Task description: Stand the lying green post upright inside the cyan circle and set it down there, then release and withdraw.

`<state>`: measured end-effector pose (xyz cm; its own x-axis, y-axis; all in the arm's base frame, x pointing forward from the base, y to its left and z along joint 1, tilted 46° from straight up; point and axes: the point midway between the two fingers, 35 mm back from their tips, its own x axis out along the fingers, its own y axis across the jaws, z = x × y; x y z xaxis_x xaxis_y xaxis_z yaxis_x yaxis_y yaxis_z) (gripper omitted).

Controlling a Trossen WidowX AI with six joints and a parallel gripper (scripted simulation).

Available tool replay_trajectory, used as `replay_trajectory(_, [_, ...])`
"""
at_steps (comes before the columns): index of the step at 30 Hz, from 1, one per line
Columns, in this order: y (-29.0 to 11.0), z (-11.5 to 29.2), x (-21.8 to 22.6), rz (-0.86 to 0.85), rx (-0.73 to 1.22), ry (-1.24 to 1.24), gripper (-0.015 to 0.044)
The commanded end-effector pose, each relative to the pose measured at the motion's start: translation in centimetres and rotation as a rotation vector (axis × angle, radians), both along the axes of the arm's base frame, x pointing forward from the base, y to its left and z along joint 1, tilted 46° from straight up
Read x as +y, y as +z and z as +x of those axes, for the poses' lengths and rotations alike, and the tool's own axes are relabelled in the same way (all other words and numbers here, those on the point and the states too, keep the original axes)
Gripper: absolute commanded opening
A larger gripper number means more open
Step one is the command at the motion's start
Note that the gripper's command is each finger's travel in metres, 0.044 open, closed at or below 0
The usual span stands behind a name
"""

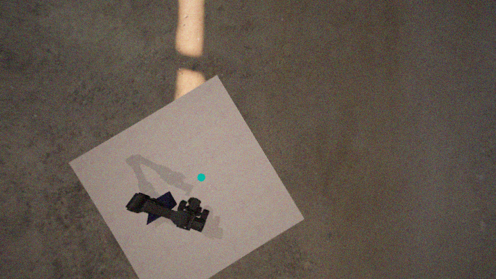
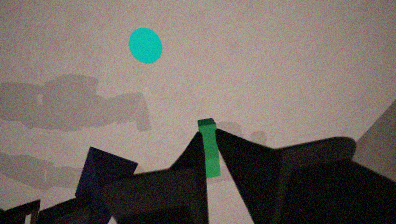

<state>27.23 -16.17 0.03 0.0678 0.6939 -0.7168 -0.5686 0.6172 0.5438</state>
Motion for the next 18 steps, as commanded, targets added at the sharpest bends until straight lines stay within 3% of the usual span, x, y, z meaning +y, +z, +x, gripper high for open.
replay_trajectory(1, [0.9, 0.8, 0.4, 0.002, 0.045, -0.054, 0.0023])
replay_trajectory(18, [3.8, 2.8, 2.6, 0.024, 0.249, -0.267, 0.0023])
